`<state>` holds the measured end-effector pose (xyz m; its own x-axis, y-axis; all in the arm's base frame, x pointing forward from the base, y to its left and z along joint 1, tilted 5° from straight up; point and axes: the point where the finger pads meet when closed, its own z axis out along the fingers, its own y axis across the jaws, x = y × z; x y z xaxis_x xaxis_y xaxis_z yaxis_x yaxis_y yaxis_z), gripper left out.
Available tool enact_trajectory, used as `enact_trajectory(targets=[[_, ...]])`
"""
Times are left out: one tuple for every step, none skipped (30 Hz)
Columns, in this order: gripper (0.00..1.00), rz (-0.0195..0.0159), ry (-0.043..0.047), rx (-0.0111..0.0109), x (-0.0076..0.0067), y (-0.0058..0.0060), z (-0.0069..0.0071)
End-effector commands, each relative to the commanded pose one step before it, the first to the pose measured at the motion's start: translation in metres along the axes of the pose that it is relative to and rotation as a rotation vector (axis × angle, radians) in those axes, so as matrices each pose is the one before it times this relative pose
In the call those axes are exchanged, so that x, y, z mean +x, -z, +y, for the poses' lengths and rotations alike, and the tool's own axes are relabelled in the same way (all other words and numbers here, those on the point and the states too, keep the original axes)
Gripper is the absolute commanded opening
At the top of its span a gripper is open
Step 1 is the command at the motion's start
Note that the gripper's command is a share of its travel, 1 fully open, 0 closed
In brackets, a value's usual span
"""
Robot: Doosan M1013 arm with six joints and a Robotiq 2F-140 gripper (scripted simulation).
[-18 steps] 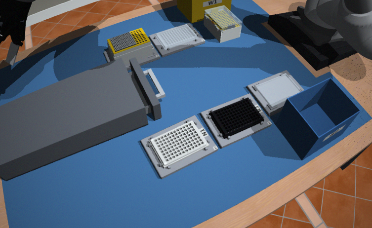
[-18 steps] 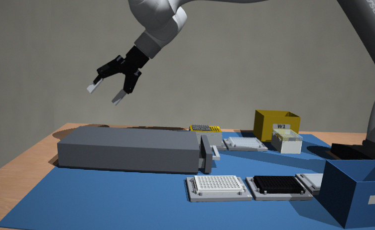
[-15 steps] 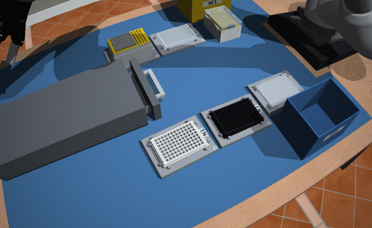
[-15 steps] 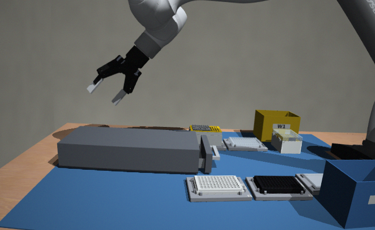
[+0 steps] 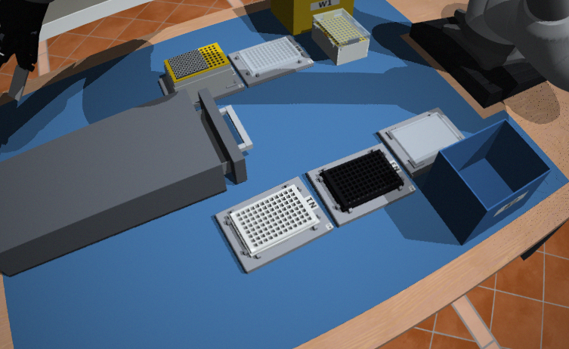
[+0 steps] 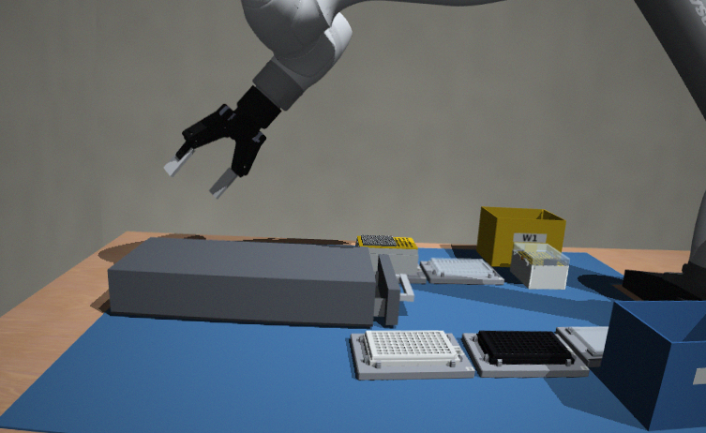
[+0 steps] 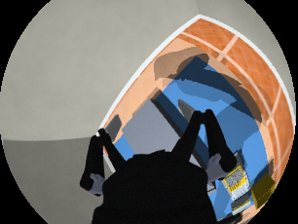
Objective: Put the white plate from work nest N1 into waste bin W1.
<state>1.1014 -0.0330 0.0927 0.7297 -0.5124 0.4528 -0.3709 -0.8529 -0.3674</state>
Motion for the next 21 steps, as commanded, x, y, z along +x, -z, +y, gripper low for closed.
enact_trajectory(targets=[[0.10, -0.04707, 0.04359, -0.01559, -0.00696, 0.00717, -0.00092], [0.10, -0.02376, 0.02197, -0.00798, -0.00370, 0.00333, -0.00049], [0.10, -0.00302, 0.00279, -0.00102, -0.00377, 0.00324, -0.00055], [0.10, 0.00000, 0.00000, 0.00000, -0.00378, 0.00323, -0.00055], [0.10, 0.00000, 0.00000, 0.00000, -0.00378, 0.00323, -0.00055], [0.10, 0.00000, 0.00000, 0.00000, -0.00378, 0.00323, -0.00055], [0.10, 0.00000, 0.00000, 0.00000, -0.00378, 0.00323, -0.00055], [0.10, 0.00000, 0.00000, 0.00000, -0.00378, 0.00323, -0.00055], [0.10, 0.00000, 0.00000, 0.00000, -0.00378, 0.00323, -0.00055], [0.10, 0.00000, 0.00000, 0.00000, -0.00378, 0.00323, -0.00055], [0.10, 0.00000, 0.00000, 0.00000, -0.00378, 0.00323, -0.00055], [0.10, 0.00000, 0.00000, 0.00000, -0.00378, 0.00323, -0.00055], [0.10, 0.00000, 0.00000, 0.00000, -0.00042, 0.00036, -0.00006], [0.10, -0.02372, 0.02177, -0.00862, -0.00383, 0.00321, -0.00016], [0.10, 0.00000, 0.00000, 0.00000, 0.00000, 0.00000, 0.00000], [0.10, 0.00000, 0.00000, 0.00000, 0.00000, 0.00000, 0.00000], [0.10, -0.02372, 0.02177, -0.00862, -0.00390, 0.00312, -0.00021], [0.10, -0.02372, 0.02177, -0.00862, -0.00397, 0.00302, -0.00027], [0.10, -0.00258, 0.00237, -0.00094, -0.00404, 0.00293, -0.00033], [0.10, 0.00000, 0.00000, 0.00000, -0.00404, 0.00292, -0.00034], [0.10, 0.00000, 0.00000, 0.00000, -0.00404, 0.00292, -0.00034]])
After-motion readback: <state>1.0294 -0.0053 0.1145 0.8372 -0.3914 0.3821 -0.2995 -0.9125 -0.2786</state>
